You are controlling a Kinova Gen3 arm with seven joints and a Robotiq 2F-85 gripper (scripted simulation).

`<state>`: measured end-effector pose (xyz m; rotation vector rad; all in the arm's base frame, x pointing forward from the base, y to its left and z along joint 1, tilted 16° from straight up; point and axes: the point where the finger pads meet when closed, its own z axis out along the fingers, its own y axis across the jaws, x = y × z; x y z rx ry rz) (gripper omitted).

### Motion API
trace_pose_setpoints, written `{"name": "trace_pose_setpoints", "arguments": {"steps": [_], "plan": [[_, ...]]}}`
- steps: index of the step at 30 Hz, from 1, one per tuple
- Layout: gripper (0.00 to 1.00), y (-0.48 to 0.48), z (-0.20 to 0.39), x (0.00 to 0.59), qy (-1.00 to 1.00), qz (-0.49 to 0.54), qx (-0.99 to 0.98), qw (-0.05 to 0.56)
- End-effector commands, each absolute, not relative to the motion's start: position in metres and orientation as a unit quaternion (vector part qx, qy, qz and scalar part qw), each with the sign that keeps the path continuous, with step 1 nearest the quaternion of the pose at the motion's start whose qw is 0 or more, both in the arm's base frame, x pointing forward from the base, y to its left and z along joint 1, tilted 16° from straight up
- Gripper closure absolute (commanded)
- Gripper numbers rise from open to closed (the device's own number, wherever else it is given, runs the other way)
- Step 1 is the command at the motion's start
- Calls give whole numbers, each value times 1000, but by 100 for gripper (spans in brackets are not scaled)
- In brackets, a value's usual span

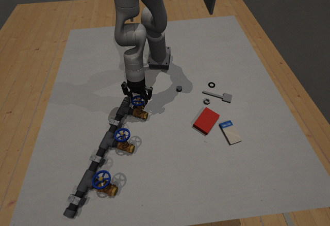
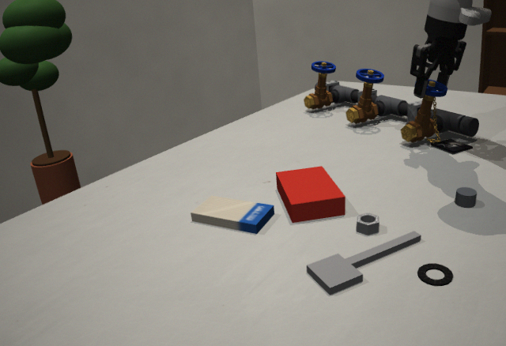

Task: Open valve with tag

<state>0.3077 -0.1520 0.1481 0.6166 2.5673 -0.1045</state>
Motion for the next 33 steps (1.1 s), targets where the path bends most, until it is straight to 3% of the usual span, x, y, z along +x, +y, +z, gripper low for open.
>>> {"name": "trace_pose_setpoints", "arguments": {"steps": [1,33], "plan": [[29,-152,148,308,955,-64,153,246],[29,-152,148,308,945,-150,-205,206]]}}
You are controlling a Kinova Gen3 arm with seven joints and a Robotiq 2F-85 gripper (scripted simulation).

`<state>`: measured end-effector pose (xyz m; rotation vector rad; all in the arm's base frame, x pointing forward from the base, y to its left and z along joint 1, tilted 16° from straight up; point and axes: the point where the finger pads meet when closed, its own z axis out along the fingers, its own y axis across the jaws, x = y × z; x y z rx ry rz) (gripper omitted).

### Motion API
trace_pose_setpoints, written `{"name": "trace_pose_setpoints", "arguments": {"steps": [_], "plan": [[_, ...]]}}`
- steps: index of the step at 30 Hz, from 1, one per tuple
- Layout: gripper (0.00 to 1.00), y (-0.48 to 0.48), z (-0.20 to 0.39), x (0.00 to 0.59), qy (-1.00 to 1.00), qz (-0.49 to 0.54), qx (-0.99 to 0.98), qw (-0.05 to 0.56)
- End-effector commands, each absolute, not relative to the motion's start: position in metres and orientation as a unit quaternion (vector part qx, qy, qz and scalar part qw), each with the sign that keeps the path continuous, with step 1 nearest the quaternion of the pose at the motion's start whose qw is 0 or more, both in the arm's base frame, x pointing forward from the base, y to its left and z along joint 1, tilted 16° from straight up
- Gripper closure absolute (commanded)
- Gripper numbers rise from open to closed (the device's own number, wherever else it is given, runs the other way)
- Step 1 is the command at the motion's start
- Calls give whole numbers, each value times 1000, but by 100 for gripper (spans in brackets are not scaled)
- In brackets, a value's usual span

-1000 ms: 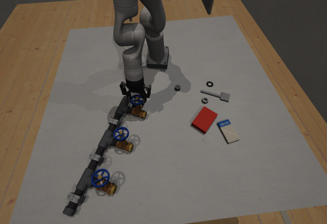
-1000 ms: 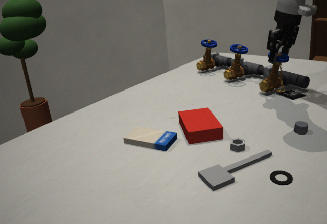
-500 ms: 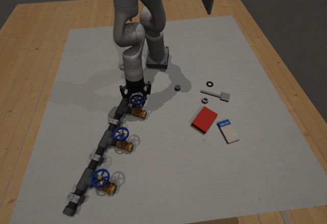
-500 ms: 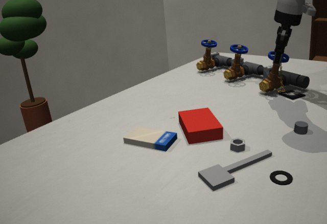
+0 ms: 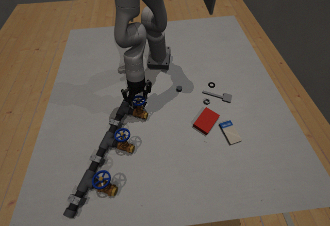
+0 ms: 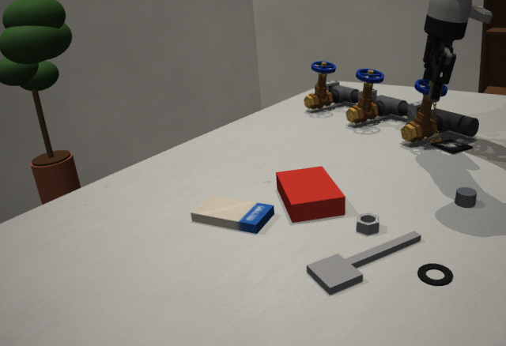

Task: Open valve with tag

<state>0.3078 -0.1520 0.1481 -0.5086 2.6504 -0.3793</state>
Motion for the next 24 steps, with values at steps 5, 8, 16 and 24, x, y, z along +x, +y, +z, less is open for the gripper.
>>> {"name": "trace_pose_setpoints", "arguments": {"steps": [5,8,16,24], "plan": [[29,-152,148,308,937,-157,-238,200],[29,-152,148,308,935,-159,-248,199],[29,-152,148,308,928,-164,-274,194],[29,-152,148,308,924,-167,-286,192]]}}
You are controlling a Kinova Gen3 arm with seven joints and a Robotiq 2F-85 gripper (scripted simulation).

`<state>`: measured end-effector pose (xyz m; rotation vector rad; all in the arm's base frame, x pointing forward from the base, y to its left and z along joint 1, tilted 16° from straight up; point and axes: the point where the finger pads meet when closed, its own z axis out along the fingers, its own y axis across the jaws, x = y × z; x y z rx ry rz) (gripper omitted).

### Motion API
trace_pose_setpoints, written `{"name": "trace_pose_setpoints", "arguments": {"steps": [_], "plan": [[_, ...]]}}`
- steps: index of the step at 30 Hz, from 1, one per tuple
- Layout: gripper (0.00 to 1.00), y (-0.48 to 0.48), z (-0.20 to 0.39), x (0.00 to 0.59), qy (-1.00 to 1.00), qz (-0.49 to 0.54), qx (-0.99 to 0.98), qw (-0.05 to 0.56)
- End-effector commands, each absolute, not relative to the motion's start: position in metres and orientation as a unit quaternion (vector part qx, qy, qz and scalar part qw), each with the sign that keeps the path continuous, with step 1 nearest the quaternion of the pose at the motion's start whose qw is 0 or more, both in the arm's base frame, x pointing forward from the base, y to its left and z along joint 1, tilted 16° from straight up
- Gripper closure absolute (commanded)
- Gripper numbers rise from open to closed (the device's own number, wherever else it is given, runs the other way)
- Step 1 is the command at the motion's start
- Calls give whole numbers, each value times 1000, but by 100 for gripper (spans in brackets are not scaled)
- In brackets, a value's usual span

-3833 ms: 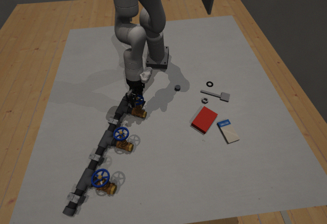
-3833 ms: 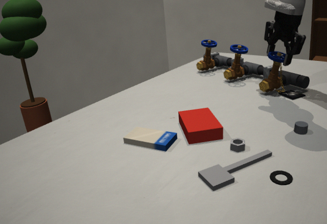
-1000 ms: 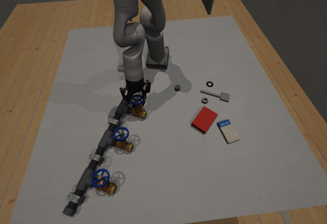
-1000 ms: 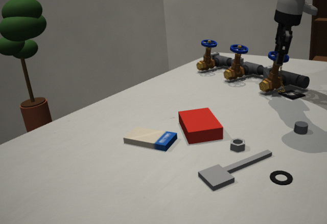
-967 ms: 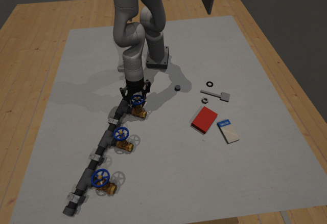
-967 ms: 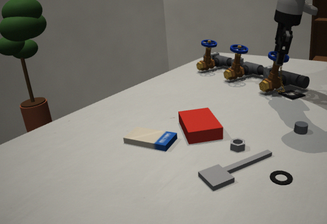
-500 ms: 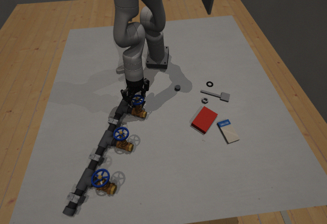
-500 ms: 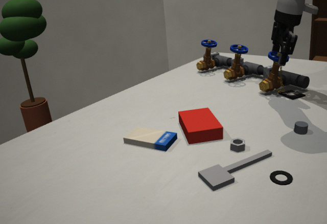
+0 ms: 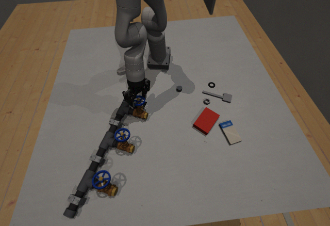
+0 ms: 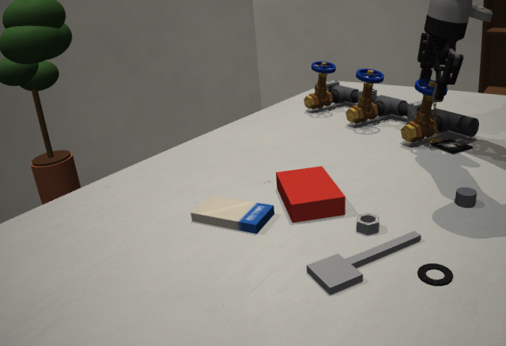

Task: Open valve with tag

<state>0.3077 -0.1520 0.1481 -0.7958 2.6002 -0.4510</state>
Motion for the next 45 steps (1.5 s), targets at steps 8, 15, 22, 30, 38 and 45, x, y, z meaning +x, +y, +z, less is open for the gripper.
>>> {"name": "trace_pose_setpoints", "arguments": {"steps": [8,15,22,30,38,45], "plan": [[29,-152,148,308,924,-167,-287,192],[0,-152,148,308,924,-167,-287,192],[0,-152,148,308,924,-167,-287,192],[0,-152,148,308,924,-167,-287,192],[0,-152,148,308,924,-167,-287,192],[0,-152,148,308,925,-166,-282,193]]}}
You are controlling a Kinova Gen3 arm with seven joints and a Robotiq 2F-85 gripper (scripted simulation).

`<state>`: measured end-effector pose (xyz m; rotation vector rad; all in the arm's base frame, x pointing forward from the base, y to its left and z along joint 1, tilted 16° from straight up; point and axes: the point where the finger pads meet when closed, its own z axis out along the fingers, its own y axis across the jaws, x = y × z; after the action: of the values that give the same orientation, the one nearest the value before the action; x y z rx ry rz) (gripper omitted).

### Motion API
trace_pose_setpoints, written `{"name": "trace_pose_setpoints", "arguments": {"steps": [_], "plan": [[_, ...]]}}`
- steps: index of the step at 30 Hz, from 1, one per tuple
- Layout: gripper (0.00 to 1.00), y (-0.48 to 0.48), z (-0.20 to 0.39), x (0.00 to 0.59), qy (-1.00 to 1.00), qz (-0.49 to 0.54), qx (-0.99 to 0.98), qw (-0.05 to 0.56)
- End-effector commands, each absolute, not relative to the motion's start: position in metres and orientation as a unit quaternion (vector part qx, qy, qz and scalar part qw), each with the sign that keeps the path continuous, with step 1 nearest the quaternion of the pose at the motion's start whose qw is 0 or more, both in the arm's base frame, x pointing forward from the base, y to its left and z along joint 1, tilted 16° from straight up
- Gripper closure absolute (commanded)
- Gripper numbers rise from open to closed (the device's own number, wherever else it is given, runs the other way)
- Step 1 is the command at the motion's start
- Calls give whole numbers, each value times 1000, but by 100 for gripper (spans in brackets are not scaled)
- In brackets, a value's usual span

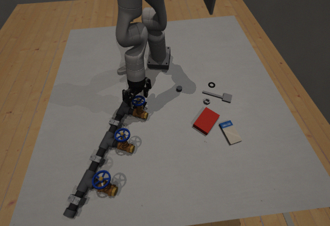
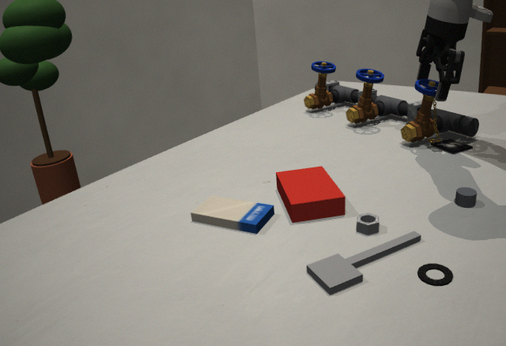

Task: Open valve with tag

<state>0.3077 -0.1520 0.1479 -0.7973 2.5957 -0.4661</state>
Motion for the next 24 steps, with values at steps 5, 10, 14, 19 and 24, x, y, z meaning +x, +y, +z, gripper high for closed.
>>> {"name": "trace_pose_setpoints", "arguments": {"steps": [5,10,14,19,24], "plan": [[0,-152,148,308,928,-164,-271,195],[0,-152,148,308,931,-162,-261,196],[0,-152,148,308,936,-158,-243,200],[0,-152,148,308,943,-151,-213,205],[0,-152,148,308,950,-144,-181,210]]}}
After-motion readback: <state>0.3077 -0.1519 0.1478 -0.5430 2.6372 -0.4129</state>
